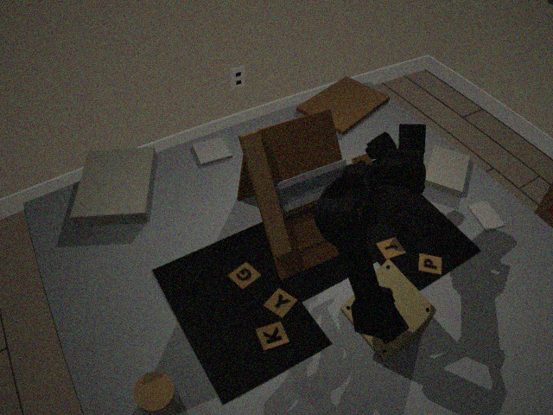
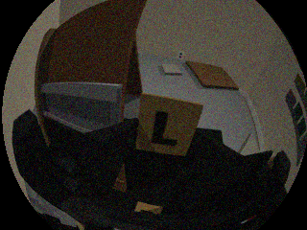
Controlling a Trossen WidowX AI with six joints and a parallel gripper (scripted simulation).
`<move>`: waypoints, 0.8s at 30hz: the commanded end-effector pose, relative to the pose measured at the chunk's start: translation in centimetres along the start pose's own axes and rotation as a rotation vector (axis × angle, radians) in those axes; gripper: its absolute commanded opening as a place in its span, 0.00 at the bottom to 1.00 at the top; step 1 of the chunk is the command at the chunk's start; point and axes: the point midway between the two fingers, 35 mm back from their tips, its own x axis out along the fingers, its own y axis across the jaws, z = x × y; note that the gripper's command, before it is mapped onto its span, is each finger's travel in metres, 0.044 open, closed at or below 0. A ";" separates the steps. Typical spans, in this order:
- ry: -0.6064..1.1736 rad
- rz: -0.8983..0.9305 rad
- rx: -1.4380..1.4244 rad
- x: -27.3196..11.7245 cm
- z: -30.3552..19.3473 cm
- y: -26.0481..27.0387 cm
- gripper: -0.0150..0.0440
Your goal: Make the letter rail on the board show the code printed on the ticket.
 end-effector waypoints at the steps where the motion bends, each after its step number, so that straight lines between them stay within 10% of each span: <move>1: 0.006 0.000 0.009 0.1 -0.3 0.2 0.25; 24: 0.006 0.000 0.009 0.1 -0.3 1.4 0.25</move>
